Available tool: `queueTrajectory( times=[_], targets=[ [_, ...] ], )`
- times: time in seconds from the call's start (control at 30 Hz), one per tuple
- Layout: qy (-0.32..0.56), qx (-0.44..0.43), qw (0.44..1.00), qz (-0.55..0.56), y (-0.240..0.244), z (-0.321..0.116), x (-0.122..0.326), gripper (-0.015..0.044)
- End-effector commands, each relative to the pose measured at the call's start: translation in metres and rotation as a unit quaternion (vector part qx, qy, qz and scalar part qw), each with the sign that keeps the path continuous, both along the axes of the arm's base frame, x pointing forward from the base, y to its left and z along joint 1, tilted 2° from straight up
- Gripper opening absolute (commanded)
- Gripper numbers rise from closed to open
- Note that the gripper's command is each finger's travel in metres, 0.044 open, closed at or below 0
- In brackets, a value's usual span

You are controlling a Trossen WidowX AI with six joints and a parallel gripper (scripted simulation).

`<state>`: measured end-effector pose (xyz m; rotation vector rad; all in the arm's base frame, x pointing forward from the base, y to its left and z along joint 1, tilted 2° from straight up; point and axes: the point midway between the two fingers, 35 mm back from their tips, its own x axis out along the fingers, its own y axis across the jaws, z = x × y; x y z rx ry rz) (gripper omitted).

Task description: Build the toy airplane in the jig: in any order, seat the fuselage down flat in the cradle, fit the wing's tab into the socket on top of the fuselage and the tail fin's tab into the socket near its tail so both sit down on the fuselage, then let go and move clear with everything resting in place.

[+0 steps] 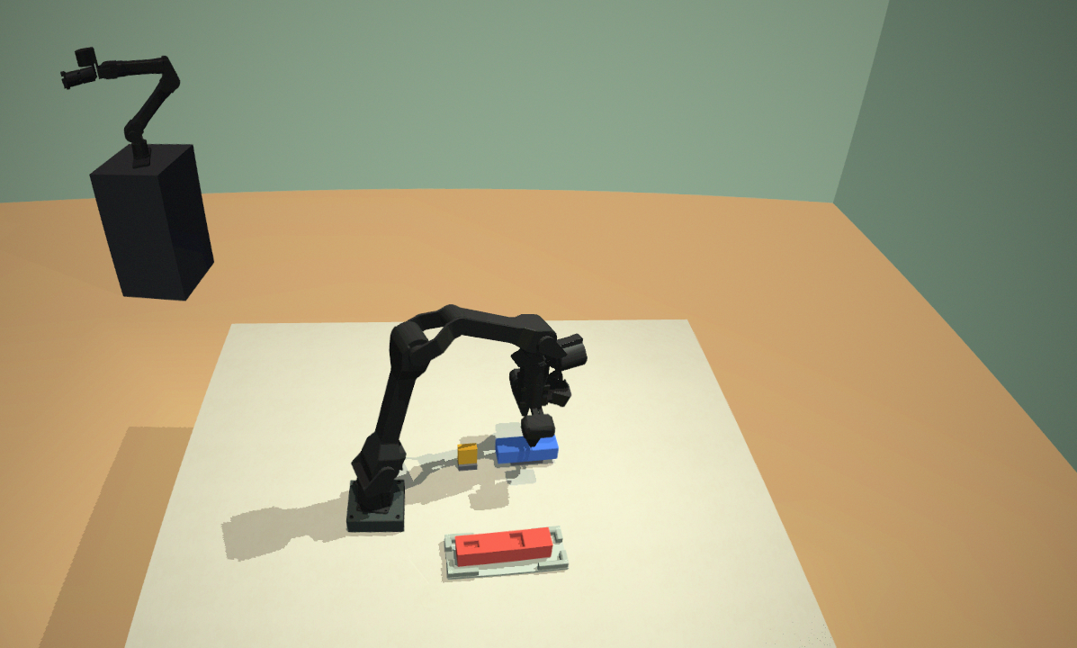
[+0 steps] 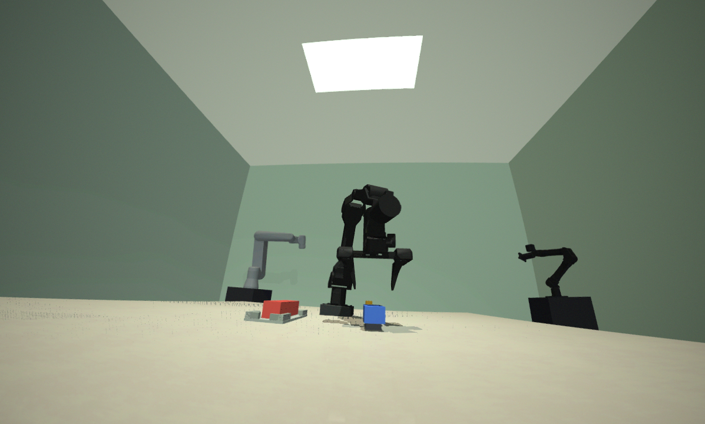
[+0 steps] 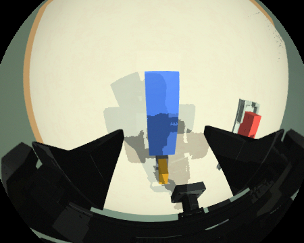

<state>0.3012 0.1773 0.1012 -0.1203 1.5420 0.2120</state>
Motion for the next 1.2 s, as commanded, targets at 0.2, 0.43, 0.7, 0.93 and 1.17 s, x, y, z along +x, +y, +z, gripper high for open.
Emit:
queueTrajectory(
  times=[0.2, 0.43, 0.7, 0.93, 1.17],
  targets=[
    [-0.001, -0.002, 1.000, -0.002, 0.000, -0.022, 0.000, 0.0440],
    [-0.001, -0.002, 1.000, -0.002, 0.001, -0.031, 0.000, 0.0440],
    [-0.001, -0.002, 1.000, -0.002, 0.002, -0.044, 0.001, 0.0440],
    [-0.001, -0.002, 1.000, -0.002, 0.002, -0.055, 0.001, 0.0440],
    [-0.001, -0.002, 1.000, -0.002, 0.003, -0.063, 0.000, 0.0440]
  ],
)
